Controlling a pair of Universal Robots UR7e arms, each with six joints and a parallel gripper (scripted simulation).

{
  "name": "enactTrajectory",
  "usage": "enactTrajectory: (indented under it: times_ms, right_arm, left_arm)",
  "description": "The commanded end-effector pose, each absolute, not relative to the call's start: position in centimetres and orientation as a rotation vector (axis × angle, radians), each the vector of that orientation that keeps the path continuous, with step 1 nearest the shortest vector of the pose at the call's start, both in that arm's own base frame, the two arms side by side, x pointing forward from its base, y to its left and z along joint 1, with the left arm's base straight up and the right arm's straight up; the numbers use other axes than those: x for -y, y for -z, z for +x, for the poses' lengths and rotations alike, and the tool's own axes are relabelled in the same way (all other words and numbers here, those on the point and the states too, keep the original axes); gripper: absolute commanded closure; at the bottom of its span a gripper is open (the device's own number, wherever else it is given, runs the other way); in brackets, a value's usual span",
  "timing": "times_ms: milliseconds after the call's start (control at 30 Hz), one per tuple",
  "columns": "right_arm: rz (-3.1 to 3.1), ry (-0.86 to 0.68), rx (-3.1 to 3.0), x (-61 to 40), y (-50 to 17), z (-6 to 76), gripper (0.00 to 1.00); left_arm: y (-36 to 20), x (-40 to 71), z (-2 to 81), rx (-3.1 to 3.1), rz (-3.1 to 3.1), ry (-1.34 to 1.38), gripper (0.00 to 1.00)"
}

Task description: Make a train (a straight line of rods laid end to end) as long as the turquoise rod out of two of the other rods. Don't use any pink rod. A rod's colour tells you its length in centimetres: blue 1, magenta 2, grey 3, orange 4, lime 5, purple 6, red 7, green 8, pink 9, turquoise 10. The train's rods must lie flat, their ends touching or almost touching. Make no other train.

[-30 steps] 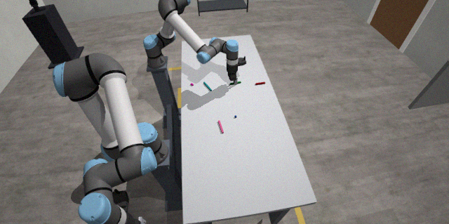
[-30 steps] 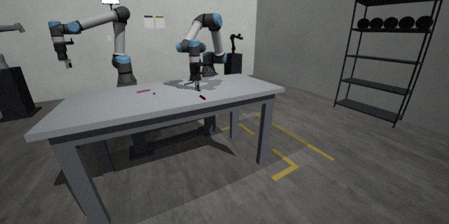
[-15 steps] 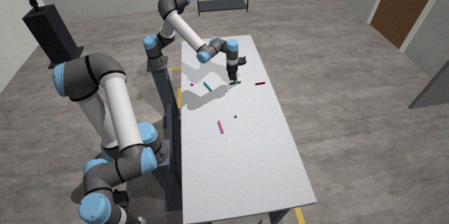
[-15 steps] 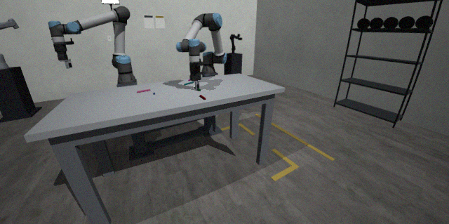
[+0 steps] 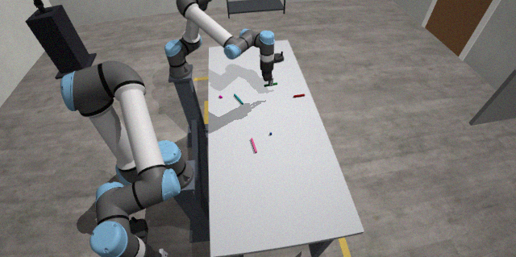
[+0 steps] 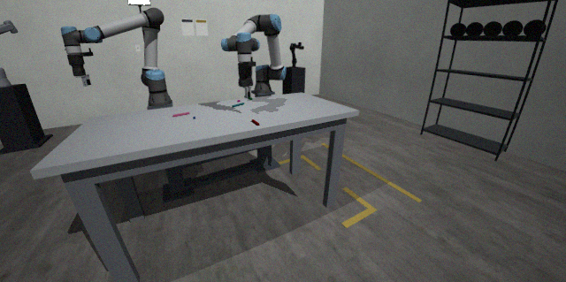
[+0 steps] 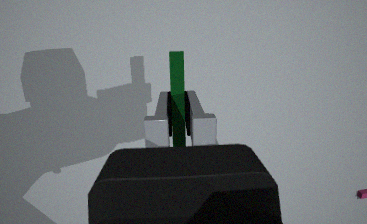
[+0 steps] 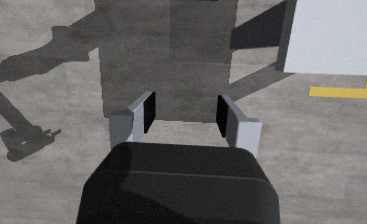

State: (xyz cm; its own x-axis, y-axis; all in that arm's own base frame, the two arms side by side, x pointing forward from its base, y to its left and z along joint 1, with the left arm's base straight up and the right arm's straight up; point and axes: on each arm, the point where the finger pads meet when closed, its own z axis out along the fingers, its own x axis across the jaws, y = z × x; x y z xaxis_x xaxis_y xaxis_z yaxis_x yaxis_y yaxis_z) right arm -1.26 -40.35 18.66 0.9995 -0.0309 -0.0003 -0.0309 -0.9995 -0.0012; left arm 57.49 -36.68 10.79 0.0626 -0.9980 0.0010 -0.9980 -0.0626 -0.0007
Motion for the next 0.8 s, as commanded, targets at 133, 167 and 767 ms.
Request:
enactTrajectory:
  times_ms: [133, 167, 767]
  right_arm:
    - [-3.141, 0.000, -0.049, 40.4, -18.7, -1.2, 0.00]
    - [-3.141, 0.000, -0.049, 40.4, -18.7, -1.2, 0.00]
    - [-3.141, 0.000, -0.049, 40.4, -18.7, -1.2, 0.00]
  left_arm:
    - [-12.2, 36.7, 57.5, 2.151, 2.290, -0.004, 0.76]
    - [-12.2, 36.7, 57.5, 2.151, 2.290, -0.004, 0.76]
    - [-12.6, 37.6, 54.4, 2.272, 2.170, -0.004, 0.76]
